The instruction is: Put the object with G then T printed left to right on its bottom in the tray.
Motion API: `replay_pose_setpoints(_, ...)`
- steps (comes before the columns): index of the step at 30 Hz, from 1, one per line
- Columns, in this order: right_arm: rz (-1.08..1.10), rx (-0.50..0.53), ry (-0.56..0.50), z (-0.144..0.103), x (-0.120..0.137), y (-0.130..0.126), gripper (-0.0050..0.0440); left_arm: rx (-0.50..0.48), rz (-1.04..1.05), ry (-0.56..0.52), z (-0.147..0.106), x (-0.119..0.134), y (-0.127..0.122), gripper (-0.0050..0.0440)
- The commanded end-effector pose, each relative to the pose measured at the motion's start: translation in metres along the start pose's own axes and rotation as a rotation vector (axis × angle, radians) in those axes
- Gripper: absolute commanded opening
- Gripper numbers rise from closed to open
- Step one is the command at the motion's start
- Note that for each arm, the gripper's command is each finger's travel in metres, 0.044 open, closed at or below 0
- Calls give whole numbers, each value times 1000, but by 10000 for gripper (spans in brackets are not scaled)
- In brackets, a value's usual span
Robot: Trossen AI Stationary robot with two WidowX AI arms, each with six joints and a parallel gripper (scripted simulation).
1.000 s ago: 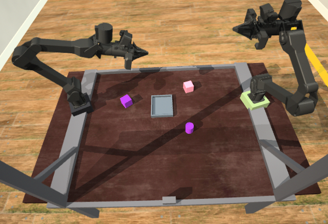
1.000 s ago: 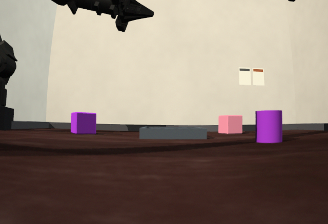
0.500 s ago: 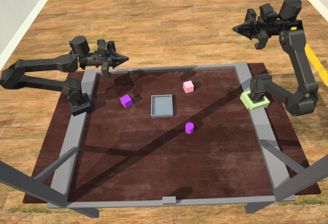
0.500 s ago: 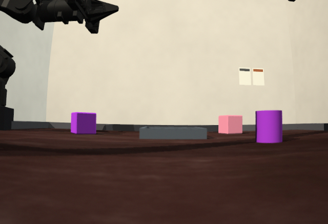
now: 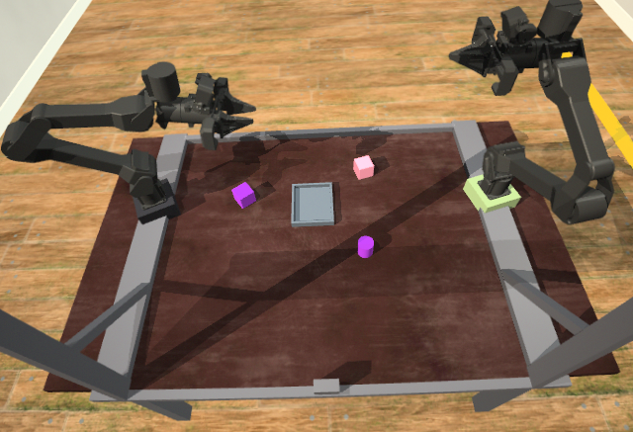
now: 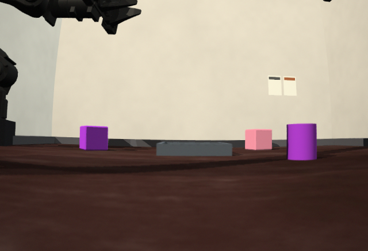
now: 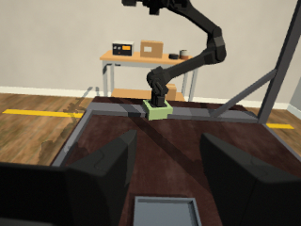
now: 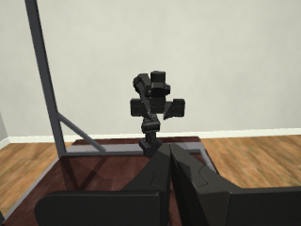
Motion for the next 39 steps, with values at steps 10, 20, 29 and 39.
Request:
replay_pose_setpoints(10,-8,1,-1,0,-4,1,-50,120,-16,261,100,-30,-15,400)
replay_pose_setpoints(20,-8,1,-1,0,-4,1,-50,219,29,487,188,-13,-61,400)
replay_pose_setpoints(29,-8,1,-1,0,-4,1,-50,285,70,666,246,25,-113,400)
replay_pose_setpoints(39,-8,1,-1,0,-4,1,-50,344,148,842,292,85,-179,400)
Point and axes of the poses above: on each arm, the point midway between the two fingers, 35 mm back from their tips, its own z axis out along the fingers, its own y axis across the jaws, x = y × z, the point moved 5 cm from there along -z, back along the fingers, and after that the axes turned 11 degrees about z, right-handed, at the moved point
